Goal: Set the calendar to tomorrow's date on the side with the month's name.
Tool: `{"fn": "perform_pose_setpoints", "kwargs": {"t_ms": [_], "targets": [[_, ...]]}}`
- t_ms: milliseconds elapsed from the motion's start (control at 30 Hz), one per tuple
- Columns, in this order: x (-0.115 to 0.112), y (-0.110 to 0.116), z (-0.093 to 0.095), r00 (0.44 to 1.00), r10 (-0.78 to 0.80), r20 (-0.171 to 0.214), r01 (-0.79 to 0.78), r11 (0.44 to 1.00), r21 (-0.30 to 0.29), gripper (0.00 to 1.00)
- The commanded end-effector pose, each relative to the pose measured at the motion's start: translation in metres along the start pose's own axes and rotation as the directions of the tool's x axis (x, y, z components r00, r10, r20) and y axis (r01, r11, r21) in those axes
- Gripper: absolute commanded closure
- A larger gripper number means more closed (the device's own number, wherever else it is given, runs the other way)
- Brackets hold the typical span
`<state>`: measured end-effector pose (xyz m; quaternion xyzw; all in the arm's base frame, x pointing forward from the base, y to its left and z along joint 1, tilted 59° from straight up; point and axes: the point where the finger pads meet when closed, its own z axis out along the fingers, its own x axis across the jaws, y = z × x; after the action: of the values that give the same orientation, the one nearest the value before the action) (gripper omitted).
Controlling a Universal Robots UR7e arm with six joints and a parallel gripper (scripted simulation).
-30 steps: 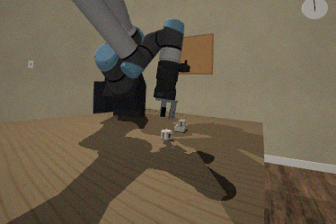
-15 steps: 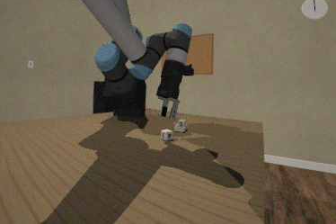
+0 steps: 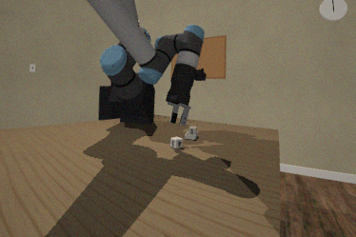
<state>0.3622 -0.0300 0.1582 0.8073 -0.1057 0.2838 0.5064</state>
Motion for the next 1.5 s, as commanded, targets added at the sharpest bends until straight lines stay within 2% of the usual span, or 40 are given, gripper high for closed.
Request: {"fn": "perform_pose_setpoints", "kwargs": {"t_ms": [0, 400, 867, 1467], "targets": [[-0.0003, -0.0005, 0.0001, 1.000, 0.001, 0.004, -0.001, 1.000, -0.005, 0.13], [-0.0022, -0.0028, 0.0016, 1.000, 0.004, 0.021, -0.003, 1.000, -0.028, 0.13], [-0.0055, -0.0059, 0.0038, 0.999, 0.010, 0.048, -0.006, 0.996, -0.090, 0.13], [-0.0059, -0.0059, 0.0040, 0.999, 0.012, 0.048, -0.004, 0.985, -0.173, 0.13]]}}
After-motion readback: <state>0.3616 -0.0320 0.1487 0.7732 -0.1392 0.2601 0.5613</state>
